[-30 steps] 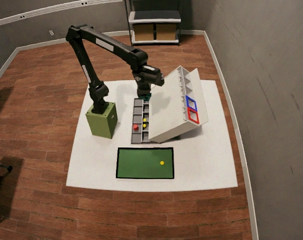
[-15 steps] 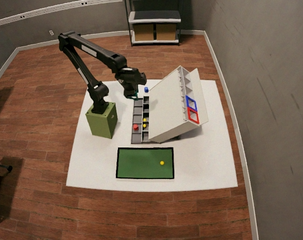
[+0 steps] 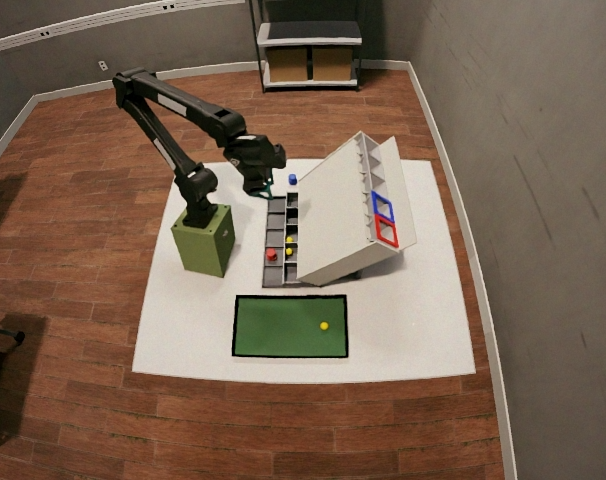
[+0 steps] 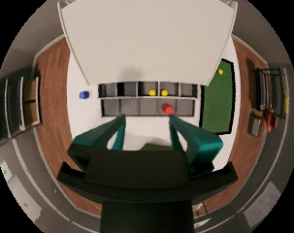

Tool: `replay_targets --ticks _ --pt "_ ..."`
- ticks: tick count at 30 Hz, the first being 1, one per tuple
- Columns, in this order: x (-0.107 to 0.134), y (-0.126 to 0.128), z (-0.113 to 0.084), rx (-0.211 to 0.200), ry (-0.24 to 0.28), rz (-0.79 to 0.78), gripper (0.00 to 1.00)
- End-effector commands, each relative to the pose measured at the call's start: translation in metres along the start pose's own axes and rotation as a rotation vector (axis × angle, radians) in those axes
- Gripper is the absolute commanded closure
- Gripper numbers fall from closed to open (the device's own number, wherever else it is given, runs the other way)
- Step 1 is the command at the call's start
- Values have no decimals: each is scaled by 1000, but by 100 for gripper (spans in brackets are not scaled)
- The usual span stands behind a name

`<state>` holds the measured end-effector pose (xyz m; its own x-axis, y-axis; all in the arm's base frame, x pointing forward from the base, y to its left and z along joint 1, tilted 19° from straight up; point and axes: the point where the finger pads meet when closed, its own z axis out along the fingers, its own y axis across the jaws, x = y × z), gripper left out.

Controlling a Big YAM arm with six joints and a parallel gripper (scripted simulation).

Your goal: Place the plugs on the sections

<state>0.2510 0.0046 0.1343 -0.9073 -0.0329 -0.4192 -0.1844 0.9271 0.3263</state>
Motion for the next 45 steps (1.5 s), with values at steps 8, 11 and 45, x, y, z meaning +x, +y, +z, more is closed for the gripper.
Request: replay_targets --ticks 8,11,45 --pt "-9 -1 -4 8 -27 -2 44" --pt "-9 -1 -4 8 -27 -2 44" --pt "-15 -3 5 -1 -10 -3 44"
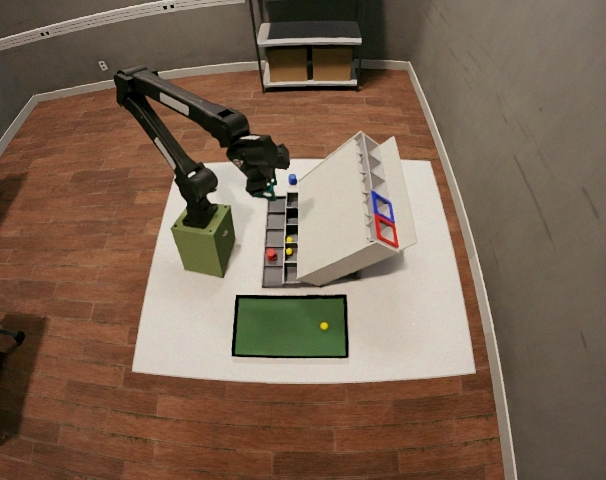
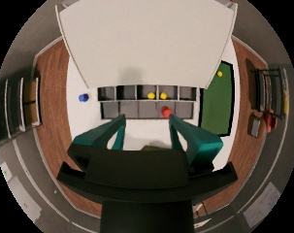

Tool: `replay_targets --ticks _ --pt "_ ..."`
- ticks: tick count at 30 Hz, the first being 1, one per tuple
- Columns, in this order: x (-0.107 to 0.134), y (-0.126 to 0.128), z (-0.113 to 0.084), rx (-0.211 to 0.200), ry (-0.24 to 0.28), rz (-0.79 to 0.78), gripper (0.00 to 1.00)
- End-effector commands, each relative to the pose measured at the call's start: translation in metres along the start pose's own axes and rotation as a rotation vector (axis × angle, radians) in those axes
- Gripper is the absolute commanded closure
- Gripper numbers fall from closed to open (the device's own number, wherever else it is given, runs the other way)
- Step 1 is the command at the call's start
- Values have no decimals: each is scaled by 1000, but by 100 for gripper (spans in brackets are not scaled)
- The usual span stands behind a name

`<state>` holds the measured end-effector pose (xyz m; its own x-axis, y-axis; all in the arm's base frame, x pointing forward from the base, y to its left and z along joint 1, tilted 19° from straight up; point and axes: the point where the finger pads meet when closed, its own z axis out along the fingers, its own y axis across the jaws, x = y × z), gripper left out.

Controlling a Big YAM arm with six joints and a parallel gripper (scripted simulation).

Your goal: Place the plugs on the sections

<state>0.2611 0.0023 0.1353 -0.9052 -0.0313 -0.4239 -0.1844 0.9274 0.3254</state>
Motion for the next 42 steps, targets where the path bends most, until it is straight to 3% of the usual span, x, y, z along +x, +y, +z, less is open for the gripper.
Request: replay_targets --ticks 1,42 --pt "-8 0 2 0 -8 -5 44" --pt "-9 0 -2 6 -19 -8 44"
